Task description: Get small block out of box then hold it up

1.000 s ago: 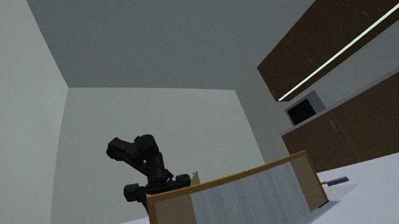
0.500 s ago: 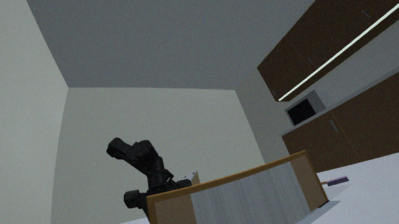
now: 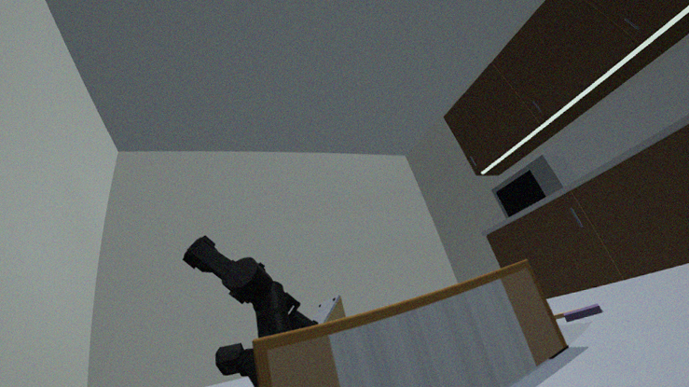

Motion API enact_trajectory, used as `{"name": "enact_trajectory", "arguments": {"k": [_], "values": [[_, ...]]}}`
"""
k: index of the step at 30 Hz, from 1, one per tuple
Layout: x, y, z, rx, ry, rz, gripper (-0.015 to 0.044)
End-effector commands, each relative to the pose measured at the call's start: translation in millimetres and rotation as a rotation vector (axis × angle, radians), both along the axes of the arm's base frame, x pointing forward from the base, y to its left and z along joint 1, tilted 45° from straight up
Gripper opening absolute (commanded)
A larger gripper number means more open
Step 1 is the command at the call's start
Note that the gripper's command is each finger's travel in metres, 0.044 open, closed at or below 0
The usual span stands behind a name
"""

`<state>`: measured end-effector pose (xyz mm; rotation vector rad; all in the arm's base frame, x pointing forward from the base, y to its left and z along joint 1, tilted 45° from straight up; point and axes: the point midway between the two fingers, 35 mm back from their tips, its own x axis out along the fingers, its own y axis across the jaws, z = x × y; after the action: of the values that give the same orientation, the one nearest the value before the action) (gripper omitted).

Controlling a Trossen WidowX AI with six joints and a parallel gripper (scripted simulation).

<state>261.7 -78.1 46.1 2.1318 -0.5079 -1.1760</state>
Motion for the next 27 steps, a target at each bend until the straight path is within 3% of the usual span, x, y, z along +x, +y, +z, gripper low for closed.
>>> {"name": "enact_trajectory", "arguments": {"k": [1,9,17,20,22,27], "values": [[-1,-5,-8,-0.001,0.011,0.004,0.0285],[-2,-13,-14,-0.005,0.01,0.005,0.0285],[-2,-13,-14,-0.005,0.01,0.005,0.0075],[-2,-13,-14,-0.005,0.01,0.005,0.0055],[-2,-11,-13,-0.004,0.01,0.005,0.0003],[-2,4,0,0.002,0.011,0.002,0.0]]}}
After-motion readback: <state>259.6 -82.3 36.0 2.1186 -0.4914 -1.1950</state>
